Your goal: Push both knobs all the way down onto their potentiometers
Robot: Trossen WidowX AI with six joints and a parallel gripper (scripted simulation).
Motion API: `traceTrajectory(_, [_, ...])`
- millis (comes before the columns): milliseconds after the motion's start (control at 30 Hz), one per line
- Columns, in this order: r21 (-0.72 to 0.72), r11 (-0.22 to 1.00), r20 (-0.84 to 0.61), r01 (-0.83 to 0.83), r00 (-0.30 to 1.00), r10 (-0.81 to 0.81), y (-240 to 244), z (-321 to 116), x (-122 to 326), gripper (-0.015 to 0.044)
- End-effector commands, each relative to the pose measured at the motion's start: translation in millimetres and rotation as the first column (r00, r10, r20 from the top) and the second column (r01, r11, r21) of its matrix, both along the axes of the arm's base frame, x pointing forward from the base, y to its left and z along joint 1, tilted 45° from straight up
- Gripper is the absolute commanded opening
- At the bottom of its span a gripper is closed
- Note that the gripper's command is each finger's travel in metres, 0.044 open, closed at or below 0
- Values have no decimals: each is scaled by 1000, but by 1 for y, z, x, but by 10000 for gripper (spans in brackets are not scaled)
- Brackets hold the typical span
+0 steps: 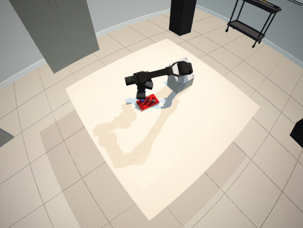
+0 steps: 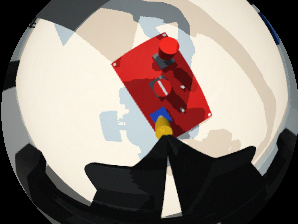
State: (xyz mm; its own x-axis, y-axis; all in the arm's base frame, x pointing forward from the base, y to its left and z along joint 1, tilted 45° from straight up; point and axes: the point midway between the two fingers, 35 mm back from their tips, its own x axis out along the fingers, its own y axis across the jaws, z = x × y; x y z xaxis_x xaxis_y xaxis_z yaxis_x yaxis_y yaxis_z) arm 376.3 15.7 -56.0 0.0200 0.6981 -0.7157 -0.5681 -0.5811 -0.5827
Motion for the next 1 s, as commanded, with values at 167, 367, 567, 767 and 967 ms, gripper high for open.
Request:
traceTrajectory(167, [5, 1000, -11, 3, 1000, -3, 3, -4, -2, 0])
traceTrajectory(367, [5, 1000, -11, 3, 1000, -3, 3, -4, -2, 0])
traceTrajectory(567, [5, 1000, -11, 3, 1000, -3, 4, -5, -2, 0])
traceTrajectory(767, [6, 1000, -11, 3, 1000, -3, 5, -6, -2, 0])
traceTrajectory(967, [6, 1000, -11, 3, 1000, -3, 6, -7, -2, 0])
